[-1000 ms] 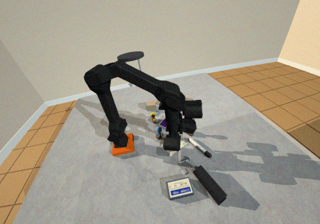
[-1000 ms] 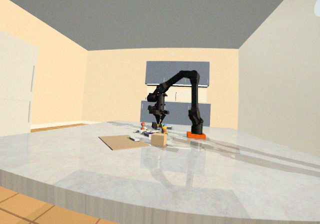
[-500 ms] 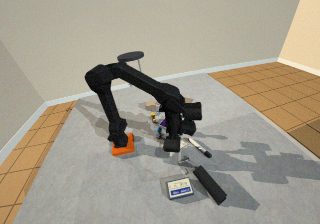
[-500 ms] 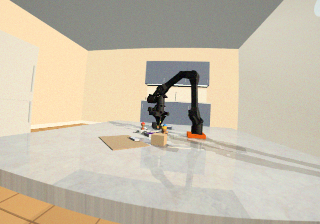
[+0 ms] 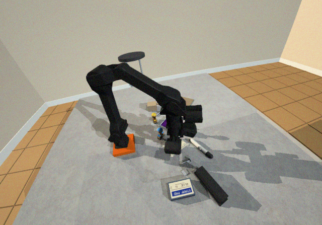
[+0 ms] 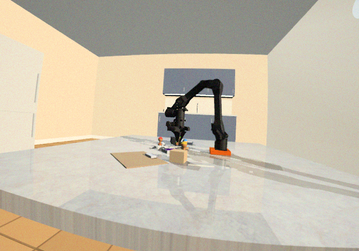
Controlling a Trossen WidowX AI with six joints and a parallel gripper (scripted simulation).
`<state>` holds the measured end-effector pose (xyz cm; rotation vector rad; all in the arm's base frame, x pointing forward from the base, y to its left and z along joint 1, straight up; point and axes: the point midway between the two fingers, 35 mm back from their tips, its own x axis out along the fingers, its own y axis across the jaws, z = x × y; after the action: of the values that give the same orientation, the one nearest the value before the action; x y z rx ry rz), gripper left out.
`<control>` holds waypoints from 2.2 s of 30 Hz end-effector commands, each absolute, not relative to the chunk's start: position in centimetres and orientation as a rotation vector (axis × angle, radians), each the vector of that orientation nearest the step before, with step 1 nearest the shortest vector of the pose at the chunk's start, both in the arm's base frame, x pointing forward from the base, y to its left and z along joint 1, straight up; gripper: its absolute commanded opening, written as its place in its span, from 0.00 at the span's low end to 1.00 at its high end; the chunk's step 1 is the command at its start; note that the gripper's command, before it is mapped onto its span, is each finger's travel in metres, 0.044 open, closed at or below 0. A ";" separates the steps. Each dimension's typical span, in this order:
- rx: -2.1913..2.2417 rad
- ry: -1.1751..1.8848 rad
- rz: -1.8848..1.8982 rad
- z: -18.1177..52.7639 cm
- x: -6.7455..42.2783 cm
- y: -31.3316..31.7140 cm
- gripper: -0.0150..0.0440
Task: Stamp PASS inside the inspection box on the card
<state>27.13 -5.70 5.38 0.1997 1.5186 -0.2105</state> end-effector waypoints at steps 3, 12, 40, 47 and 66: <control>0.196 1.528 -0.207 4.8 26.9 -5.7 0.25; 0.196 1.528 -0.207 4.7 26.9 -5.7 0.25; 0.196 1.527 -0.208 4.2 26.9 -5.7 0.25; 0.196 1.527 -0.208 4.2 26.9 -5.7 0.25; 0.196 1.527 -0.208 4.1 26.9 -5.7 0.25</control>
<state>26.90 -5.65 4.29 0.2002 1.5260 -0.2102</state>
